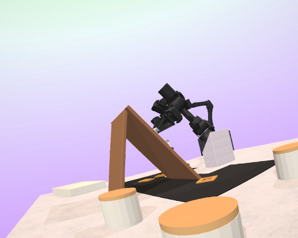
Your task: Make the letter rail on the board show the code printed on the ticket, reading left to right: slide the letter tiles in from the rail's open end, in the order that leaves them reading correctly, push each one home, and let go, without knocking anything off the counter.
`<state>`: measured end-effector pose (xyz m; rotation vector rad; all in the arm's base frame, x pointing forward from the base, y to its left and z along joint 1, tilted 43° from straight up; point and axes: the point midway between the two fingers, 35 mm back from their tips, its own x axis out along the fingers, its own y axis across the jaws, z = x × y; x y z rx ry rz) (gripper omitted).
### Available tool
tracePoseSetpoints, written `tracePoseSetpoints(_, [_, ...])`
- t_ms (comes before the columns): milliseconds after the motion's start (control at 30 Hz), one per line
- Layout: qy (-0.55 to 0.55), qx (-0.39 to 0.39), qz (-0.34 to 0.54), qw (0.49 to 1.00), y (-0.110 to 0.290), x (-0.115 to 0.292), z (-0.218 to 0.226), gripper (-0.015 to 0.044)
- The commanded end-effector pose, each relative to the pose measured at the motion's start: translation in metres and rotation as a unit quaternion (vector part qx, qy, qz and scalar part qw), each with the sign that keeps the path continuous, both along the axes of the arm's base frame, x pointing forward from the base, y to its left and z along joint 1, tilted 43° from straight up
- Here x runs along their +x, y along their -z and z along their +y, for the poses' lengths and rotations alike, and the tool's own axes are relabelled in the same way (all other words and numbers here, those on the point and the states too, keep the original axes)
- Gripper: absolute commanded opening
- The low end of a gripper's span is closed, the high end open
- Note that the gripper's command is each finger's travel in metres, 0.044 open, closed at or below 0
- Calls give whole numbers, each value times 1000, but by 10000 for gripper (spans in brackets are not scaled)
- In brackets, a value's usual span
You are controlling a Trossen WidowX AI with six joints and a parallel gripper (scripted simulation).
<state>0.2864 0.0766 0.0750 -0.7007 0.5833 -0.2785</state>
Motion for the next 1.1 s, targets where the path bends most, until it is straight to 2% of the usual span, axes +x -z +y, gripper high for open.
tracePoseSetpoints(0, [0, 0, 0, 1000, 0, 0, 0, 164])
tracePoseSetpoints(200, [0, 0, 0, 1000, 0, 0, 0, 6])
tracePoseSetpoints(233, [0, 0, 0, 1000, 0, 0, 0, 0])
tracePoseSetpoints(533, [1, 2, 11, 1000, 2, 3, 4, 0])
tracePoseSetpoints(767, [53, 23, 114, 992, 15, 24, 25, 0])
tracePoseSetpoints(1067, [188, 26, 225, 956, 18, 31, 29, 0])
